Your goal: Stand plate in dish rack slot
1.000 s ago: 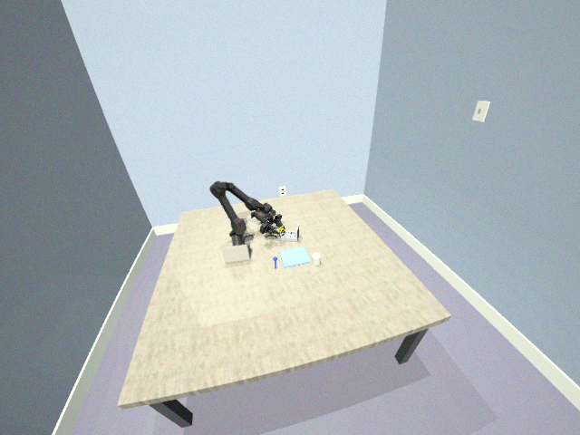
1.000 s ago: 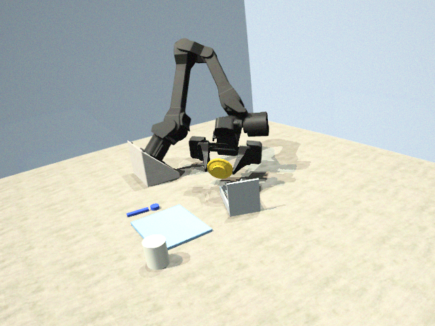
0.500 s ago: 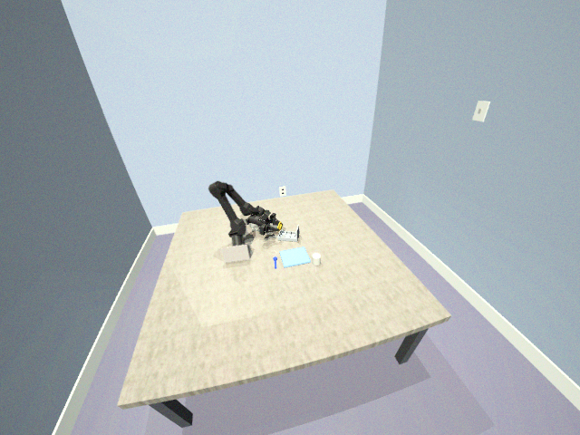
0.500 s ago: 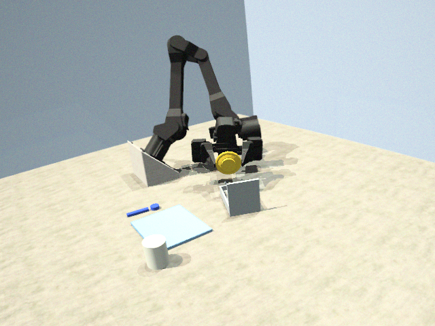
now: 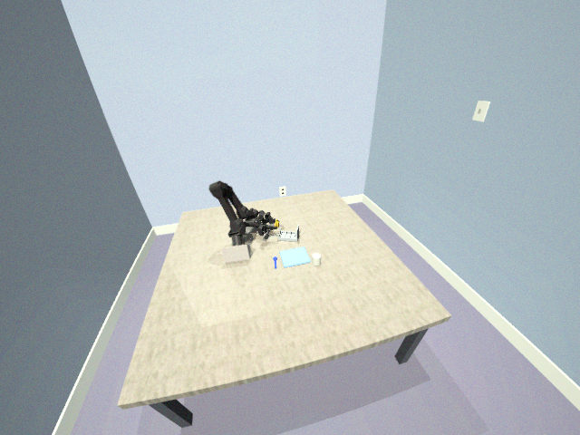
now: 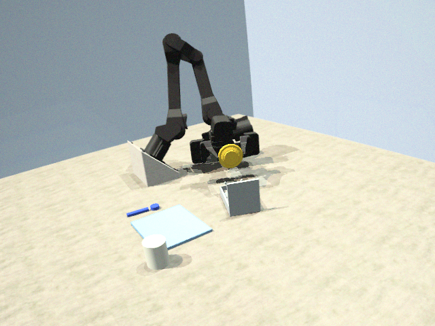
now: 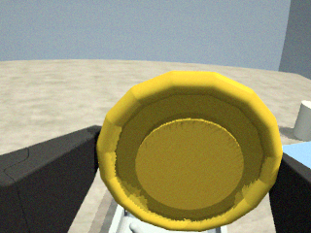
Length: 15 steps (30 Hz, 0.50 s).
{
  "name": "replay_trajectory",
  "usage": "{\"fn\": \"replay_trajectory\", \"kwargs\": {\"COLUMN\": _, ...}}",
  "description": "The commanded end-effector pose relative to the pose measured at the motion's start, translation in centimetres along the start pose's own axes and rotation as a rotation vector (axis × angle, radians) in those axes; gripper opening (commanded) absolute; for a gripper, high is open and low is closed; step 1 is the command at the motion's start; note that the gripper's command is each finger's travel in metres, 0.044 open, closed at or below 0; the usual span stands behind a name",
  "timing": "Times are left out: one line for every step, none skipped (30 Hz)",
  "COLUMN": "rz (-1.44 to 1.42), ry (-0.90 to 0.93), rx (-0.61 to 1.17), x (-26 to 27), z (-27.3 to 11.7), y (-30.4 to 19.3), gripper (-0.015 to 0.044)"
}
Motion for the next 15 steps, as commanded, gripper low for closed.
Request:
{"fn": "replay_trajectory", "kwargs": {"rz": 0.004, "ry": 0.005, "rx": -0.015, "x": -0.2, "z": -0.1, "y": 0.0, "gripper": 0.0}}
{"fn": "replay_trajectory", "kwargs": {"rz": 0.004, "ry": 0.005, "rx": -0.015, "x": -0.2, "z": -0.1, "y": 0.0, "gripper": 0.0}}
{"fn": "replay_trajectory", "kwargs": {"rz": 0.004, "ry": 0.005, "rx": -0.015, "x": -0.2, "z": -0.1, "y": 0.0, "gripper": 0.0}}
{"fn": "replay_trajectory", "kwargs": {"rz": 0.004, "ry": 0.005, "rx": -0.014, "x": -0.1, "z": -0.1, "y": 0.0, "gripper": 0.0}}
{"fn": "replay_trajectory", "kwargs": {"rz": 0.004, "ry": 0.005, "rx": -0.014, "x": -0.1, "z": -0.1, "y": -0.1, "gripper": 0.0}}
{"fn": "replay_trajectory", "kwargs": {"rz": 0.004, "ry": 0.005, "rx": -0.014, "x": -0.1, "z": 0.0, "y": -0.2, "gripper": 0.0}}
{"fn": "replay_trajectory", "kwargs": {"rz": 0.004, "ry": 0.004, "rx": -0.013, "x": 0.0, "z": 0.1, "y": -0.3, "gripper": 0.0}}
{"fn": "replay_trajectory", "kwargs": {"rz": 0.004, "ry": 0.004, "rx": -0.013, "x": 0.0, "z": 0.1, "y": -0.5, "gripper": 0.0}}
{"fn": "replay_trajectory", "kwargs": {"rz": 0.004, "ry": 0.004, "rx": -0.012, "x": 0.1, "z": 0.2, "y": -0.6, "gripper": 0.0}}
{"fn": "replay_trajectory", "kwargs": {"rz": 0.004, "ry": 0.004, "rx": -0.012, "x": 0.2, "z": 0.3, "y": -0.8, "gripper": 0.0}}
{"fn": "replay_trajectory", "kwargs": {"rz": 0.004, "ry": 0.004, "rx": -0.012, "x": 0.2, "z": 0.4, "y": -0.9, "gripper": 0.0}}
{"fn": "replay_trajectory", "kwargs": {"rz": 0.004, "ry": 0.004, "rx": -0.011, "x": 0.2, "z": 0.5, "y": -1.1, "gripper": 0.0}}
{"fn": "replay_trajectory", "kwargs": {"rz": 0.004, "ry": 0.004, "rx": -0.011, "x": 0.3, "z": 0.5, "y": -1.2, "gripper": 0.0}}
{"fn": "replay_trajectory", "kwargs": {"rz": 0.004, "ry": 0.004, "rx": -0.011, "x": 0.3, "z": 0.6, "y": -1.3, "gripper": 0.0}}
{"fn": "replay_trajectory", "kwargs": {"rz": 0.005, "ry": 0.004, "rx": -0.011, "x": 0.4, "z": 0.7, "y": -1.5, "gripper": 0.0}}
Point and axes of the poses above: the point midway between the two fingers, 35 mm back from their tips, its own z axis out along the fingers, its own x axis across the jaws, y = z × x, the point moved 8 cm from there along -z, back along the fingers, and after that the axes turned 15 degrees about -z, right-handed, at the moved point
